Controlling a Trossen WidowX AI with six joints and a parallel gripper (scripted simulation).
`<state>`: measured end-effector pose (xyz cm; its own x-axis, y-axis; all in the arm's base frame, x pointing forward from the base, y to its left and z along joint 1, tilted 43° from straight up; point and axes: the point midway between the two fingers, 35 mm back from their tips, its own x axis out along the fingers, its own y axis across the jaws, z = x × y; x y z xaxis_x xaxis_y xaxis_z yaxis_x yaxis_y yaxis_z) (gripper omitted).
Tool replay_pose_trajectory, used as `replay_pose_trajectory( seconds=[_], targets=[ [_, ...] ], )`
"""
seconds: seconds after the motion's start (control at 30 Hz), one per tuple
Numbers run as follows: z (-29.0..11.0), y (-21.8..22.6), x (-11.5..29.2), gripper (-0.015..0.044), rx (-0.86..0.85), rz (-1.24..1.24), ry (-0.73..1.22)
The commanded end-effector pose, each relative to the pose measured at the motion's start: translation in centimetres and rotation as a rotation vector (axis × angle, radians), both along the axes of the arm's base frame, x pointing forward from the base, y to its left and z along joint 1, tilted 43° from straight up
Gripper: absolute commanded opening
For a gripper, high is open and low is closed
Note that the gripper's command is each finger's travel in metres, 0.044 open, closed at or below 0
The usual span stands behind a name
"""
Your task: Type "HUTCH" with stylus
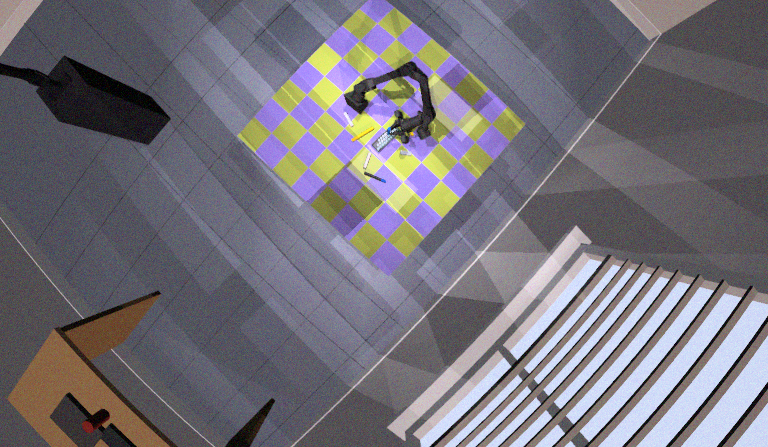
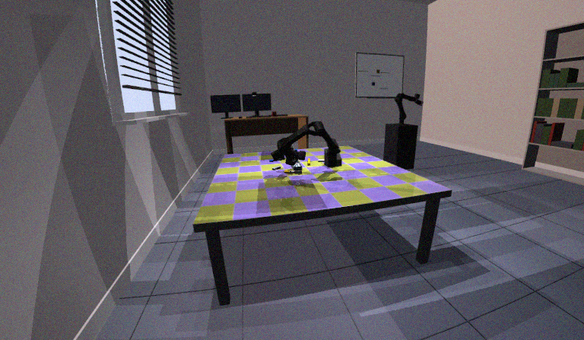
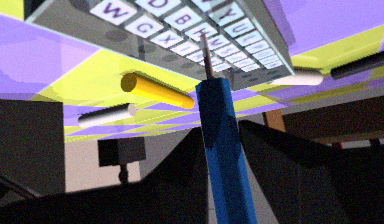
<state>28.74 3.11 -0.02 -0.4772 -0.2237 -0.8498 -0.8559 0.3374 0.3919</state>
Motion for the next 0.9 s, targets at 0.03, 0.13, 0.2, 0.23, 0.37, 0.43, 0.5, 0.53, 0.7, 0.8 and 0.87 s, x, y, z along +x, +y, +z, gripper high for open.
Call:
replay_pose_trajectory(
  seconds=[0.03,0.13,0.2,0.23,0.37,0.43,0.5,0.53,0.7,0.8,0.87],
  targets=[
    [-0.2,0.2,0.0,0.0081,0.003,-0.006,-0.001],
    [-0.3,0.3,0.0,0.0081,0.003,-0.006,-0.001],
    [-0.3,0.3,0.0,0.0081,0.003,-0.006,-0.001],
    [-0.4,0.4,0.0,0.0081,0.003,-0.006,-0.001],
    [-0.5,0.5,0.0,0.0081,0.003,-0.006,-0.001],
    [-0.3,0.3,0.0,0.0081,0.003,-0.006,-0.001],
    [-0.3,0.3,0.0,0.0081,0.003,-0.006,-0.001],
    [-0.3,0.3,0.0,0.0081,0.003,-0.006,-0.001],
    [-0.1,0.1,0.0,0.0081,0.003,-0.006,-0.001],
    [1.0,-0.9,0.1,0.0081,0.002,-0.006,-0.002],
    [2.0,-1.8,0.2,0.0081,0.001,-0.006,-0.002]
  ],
)
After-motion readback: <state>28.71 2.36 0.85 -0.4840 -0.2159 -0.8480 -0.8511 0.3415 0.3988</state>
